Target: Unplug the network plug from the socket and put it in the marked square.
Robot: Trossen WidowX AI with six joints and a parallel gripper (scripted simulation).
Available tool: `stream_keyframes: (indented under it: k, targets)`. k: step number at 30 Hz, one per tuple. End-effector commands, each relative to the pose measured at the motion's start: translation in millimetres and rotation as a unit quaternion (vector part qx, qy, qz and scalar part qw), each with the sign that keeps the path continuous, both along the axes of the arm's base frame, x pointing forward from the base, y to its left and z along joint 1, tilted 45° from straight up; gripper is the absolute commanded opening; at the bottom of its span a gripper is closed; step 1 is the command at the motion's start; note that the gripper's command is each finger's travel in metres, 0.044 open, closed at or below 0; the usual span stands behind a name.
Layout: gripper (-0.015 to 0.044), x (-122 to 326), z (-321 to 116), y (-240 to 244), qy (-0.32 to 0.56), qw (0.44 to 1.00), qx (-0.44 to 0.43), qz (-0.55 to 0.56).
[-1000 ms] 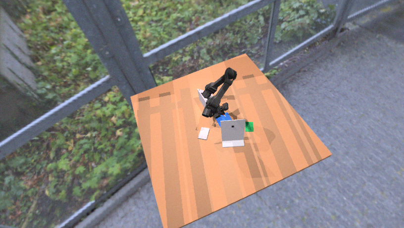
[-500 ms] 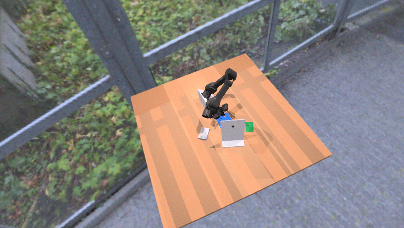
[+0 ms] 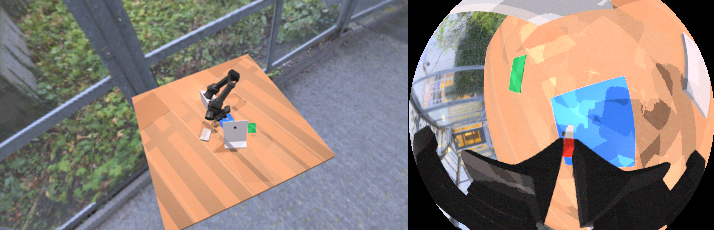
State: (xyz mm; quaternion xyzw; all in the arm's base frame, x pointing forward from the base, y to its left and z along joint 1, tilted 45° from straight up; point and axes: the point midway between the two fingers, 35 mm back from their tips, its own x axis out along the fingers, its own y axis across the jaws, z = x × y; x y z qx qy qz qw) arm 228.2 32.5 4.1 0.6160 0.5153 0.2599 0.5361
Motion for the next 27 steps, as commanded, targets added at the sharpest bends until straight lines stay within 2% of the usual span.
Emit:
stream_keyframes:
  k: [1,27]
  targets:
    - [0.0,-1,-3,4,0.003,1.0,0.003,0.0]
    - [0.0,0,-16,17,0.003,1.0,0.003,0.0]
